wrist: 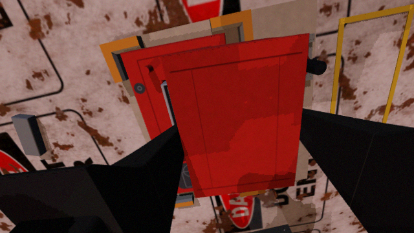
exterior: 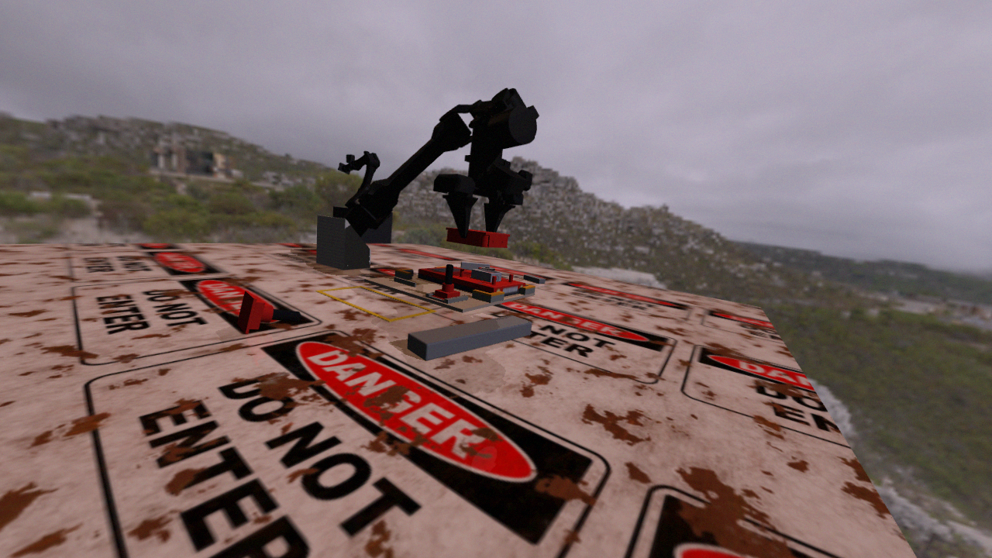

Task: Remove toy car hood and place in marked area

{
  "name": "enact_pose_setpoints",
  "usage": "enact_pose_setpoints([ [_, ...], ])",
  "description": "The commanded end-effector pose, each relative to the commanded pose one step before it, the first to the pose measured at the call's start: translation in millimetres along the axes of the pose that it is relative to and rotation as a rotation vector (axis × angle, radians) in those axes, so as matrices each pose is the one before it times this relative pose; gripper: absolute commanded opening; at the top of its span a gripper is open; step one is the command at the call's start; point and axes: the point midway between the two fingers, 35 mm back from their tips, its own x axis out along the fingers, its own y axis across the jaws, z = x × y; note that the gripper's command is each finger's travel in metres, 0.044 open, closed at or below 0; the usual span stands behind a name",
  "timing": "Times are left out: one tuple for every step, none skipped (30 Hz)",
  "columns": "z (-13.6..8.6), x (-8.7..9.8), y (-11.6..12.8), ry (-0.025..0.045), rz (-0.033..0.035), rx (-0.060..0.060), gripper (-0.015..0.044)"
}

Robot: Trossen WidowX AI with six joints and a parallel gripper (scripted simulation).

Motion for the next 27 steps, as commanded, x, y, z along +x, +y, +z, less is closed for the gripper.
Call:
enact_pose_setpoints([
  [0.82,-1.03,-18.38,0.00003,-0.00949,-0.0019,0.0],
  [0.05,-0.37,-5.49,-0.00031,-0.00132,-0.0005,0.0],
  [-0.04,-0.35,-5.49,-0.00026,-0.00123,-0.0005,0.0],
  [-0.12,-0.33,-5.48,-0.00021,-0.00114,-0.0005,0.0],
  [-0.21,-0.31,-5.48,-0.00015,-0.00105,-0.0005,0.0],
  [-0.29,-0.29,-5.47,-0.00011,-0.00096,-0.0005,0.0],
  [-0.38,-0.26,-5.46,-0.00006,-0.00086,-0.0006,0.0],
  [-0.46,-0.24,-5.45,-0.00002,-0.00077,-0.0006,0.0],
  [-0.55,-0.25,-5.28,-0.00006,-0.0008,-0.0004,0.0],
  [-0.63,-0.23,-5.27,-0.00002,-0.00071,-0.0005,0.0],
  [-0.7,-0.21,-5.25,0.00002,-0.00062,-0.0005,0.0],
  [-0.78,-0.19,-5.23,0.00005,-0.00053,-0.0005,0.0],
  [-0.86,-0.16,-5.22,0.00009,-0.00044,-0.0005,0.0],
  [-0.93,-0.12,-5.17,0.00015,-0.00027,-0.0006,0.0],
  [-1.0,-0.09,-5.15,0.0002,-0.00015,-0.0007,0.0],
  [-1.07,-0.06,-5.12,0.00022,-0.00005,-0.0007,0.0],
  [-1.15,-0.04,-5.09,0.00025,0.00006,-0.0007,0.0],
  [-1.21,0.01,-5.05,0.00031,0.00024,-0.0008,0.0],
  [-1.28,0.03,-5.01,0.00032,0.00034,-0.0009,0.0],
  [-1.36,0.06,-5.0,0.00034,0.00043,-0.0009,0.0],
  [-1.43,0.08,-4.97,0.00035,0.00053,-0.0009,0.0],
  [-1.5,0.11,-4.94,0.00036,0.00062,-0.001,0.0],
  [-1.57,0.13,-4.91,0.00037,0.00072,-0.001,0.0],
  [-1.64,0.15,-4.88,0.00037,0.00081,-0.001,0.0],
  [-1.71,0.18,-4.84,0.00038,0.00091,-0.0011,0.0],
  [-1.78,0.2,-4.81,0.00038,0.00101,-0.0011,0.0],
  [-1.85,0.23,-4.77,0.00037,0.0011,-0.0011,0.0],
])
